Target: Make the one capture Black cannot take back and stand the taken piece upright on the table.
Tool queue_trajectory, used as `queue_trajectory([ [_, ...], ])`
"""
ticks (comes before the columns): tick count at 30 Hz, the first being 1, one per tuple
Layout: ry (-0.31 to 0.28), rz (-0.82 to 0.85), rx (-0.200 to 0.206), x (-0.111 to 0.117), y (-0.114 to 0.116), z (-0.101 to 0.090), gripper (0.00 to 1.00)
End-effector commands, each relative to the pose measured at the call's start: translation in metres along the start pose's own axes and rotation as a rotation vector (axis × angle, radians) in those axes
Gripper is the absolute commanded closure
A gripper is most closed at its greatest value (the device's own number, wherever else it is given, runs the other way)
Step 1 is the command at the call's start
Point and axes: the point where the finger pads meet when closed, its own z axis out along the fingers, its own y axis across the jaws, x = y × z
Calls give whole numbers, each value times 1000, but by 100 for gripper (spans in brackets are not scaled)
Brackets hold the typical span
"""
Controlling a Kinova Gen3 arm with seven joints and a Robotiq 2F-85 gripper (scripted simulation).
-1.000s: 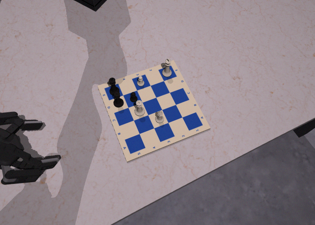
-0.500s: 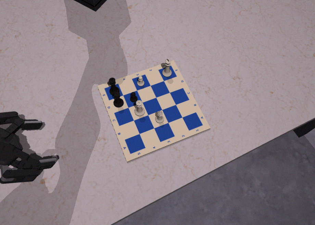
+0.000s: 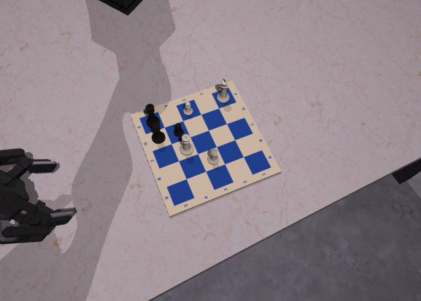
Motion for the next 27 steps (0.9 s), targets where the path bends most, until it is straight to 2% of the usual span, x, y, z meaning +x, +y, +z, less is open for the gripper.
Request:
queue_trajectory([
  [1,1,3,-2,-2,-2,0,0],
  [27,24,40,-26,-13,-11,6,0],
])
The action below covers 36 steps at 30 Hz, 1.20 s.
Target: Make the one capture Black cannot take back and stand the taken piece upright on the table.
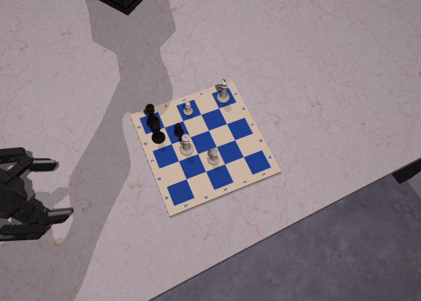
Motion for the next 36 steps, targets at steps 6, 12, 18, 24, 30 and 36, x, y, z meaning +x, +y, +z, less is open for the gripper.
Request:
queue_trajectory([
  [6,5,9,-6,-4,-3,1,0],
  [12,9,15,-10,-5,-4,2,0],
  [18,15,24,-16,-8,-7,3,0],
  [24,17,27,-19,-9,-8,4,0],
  [30,19,30,-21,-10,-8,4,0],
  [36,23,35,-24,-12,-10,5,0],
])
